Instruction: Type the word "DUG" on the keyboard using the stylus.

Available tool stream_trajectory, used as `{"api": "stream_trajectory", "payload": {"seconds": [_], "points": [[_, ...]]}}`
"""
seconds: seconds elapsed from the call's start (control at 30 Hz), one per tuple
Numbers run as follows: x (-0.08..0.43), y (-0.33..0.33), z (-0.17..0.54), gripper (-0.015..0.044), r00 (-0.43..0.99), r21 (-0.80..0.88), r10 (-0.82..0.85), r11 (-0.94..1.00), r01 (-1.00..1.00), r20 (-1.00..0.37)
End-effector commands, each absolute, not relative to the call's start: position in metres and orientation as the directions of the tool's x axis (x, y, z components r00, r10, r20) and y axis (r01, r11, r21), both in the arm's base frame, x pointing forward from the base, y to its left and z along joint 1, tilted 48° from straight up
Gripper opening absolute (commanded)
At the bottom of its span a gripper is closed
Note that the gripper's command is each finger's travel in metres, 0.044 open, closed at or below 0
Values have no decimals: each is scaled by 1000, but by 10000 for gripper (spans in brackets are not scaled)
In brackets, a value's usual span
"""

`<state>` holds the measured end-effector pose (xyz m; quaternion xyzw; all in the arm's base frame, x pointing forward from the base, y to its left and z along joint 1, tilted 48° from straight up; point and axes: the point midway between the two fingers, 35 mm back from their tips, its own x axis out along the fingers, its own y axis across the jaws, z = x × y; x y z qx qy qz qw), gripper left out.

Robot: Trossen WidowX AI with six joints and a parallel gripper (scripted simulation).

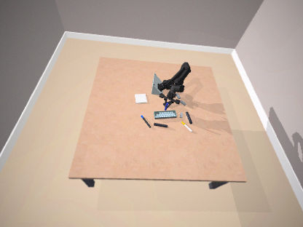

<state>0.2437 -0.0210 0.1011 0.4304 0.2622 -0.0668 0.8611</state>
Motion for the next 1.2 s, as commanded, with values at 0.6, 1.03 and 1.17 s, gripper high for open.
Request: {"api": "stream_trajectory", "payload": {"seconds": [0.6, 1.03, 1.17], "points": [[243, -18, 95, 81, 853, 707, 107, 617, 345, -510], [243, -15, 92, 81, 853, 708, 108, 616, 345, -510], [244, -14, 90, 81, 853, 708, 108, 616, 345, -510]]}}
